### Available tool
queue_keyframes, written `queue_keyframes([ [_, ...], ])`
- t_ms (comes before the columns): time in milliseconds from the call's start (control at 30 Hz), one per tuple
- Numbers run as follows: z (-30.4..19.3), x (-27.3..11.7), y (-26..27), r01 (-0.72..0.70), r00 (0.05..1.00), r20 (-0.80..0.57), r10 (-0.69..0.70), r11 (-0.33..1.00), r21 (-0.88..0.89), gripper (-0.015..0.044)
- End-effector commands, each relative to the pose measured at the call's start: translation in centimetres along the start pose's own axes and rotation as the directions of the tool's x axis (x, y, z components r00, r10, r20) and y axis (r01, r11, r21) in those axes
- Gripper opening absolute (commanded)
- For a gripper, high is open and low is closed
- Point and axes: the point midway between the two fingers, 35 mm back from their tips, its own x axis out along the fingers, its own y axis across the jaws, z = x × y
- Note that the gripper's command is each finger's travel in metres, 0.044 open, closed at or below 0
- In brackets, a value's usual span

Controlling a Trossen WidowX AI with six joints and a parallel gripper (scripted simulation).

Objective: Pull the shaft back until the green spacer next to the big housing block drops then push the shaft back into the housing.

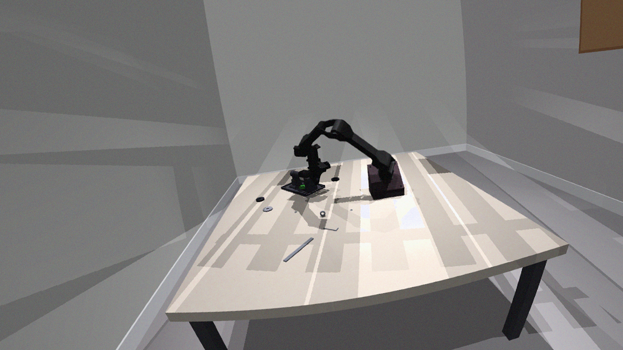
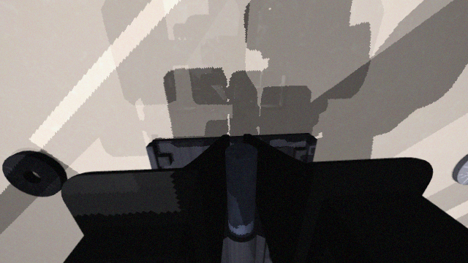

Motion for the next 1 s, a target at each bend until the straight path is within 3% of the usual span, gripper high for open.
queue_keyframes([
  [0, -0.28, -0.1, 0.11, -0.006, 1.0, -0.006, 0.006, 1.0, -0.003, 0.0],
  [967, -1.11, -0.13, 0.1, -0.006, 1.0, -0.006, 0.006, 1.0, -0.003, 0.0],
])
